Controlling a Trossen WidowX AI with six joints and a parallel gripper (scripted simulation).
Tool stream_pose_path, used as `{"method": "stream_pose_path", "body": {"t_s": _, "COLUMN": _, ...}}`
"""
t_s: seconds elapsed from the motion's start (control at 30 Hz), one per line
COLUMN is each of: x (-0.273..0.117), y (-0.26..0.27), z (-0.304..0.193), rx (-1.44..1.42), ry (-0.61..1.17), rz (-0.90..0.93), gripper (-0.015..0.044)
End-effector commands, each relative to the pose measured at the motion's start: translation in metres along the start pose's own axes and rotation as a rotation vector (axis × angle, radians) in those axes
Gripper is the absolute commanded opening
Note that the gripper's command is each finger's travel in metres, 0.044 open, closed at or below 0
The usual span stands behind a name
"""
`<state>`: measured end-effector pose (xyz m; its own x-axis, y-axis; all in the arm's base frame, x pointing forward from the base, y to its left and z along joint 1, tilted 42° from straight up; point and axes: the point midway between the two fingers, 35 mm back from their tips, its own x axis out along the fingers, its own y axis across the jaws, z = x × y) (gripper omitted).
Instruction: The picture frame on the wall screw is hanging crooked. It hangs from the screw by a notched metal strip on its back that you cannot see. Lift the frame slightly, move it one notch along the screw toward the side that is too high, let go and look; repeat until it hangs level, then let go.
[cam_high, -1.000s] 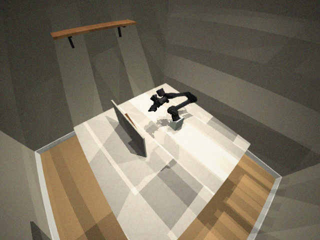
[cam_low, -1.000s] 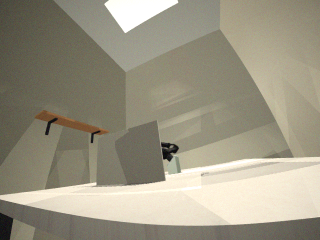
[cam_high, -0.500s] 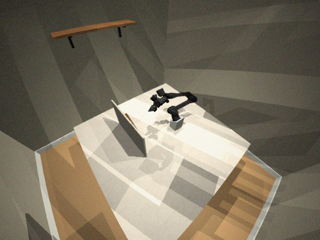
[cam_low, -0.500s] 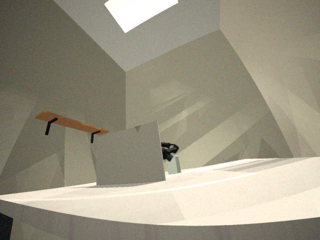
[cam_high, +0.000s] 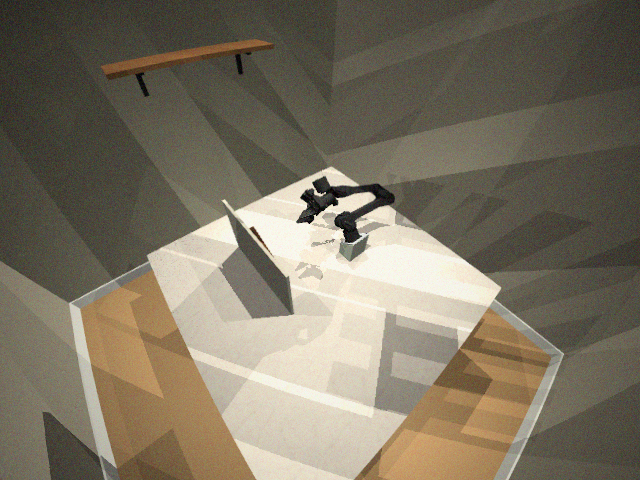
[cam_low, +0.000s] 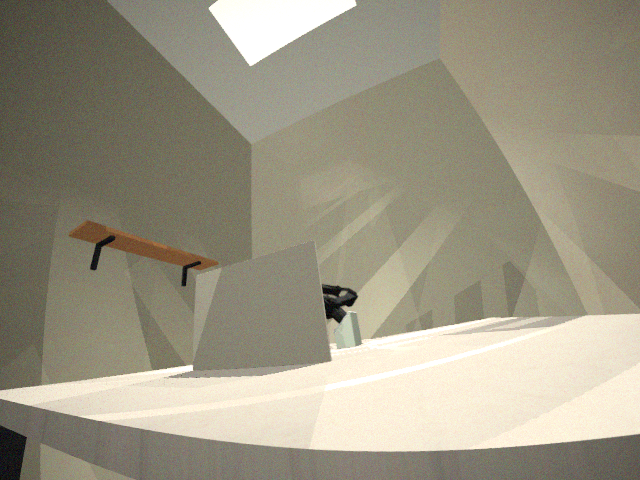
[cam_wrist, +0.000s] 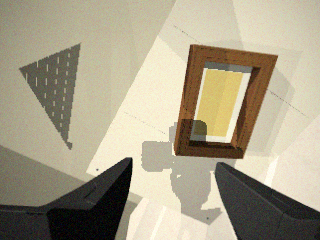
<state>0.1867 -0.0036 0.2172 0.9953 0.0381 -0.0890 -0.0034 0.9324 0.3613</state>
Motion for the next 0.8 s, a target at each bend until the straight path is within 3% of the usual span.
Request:
{"method": "stream_pose_path", "body": {"t_s": 0.0, "x": 0.0, "y": 0.0, "z": 0.0, "rx": -0.004, "ry": 0.0, "rz": 0.0, "gripper": 0.026}}
{"method": "stream_pose_path", "body": {"t_s": 0.47, "x": 0.001, "y": 0.0, "z": 0.0, "rx": 0.001, "ry": -0.001, "rz": 0.0, "gripper": 0.026}}
{"method": "stream_pose_path", "body": {"t_s": 0.77, "x": 0.057, "y": -0.027, "z": -0.002, "rx": 0.032, "ry": -0.074, "rz": 0.004, "gripper": 0.026}}
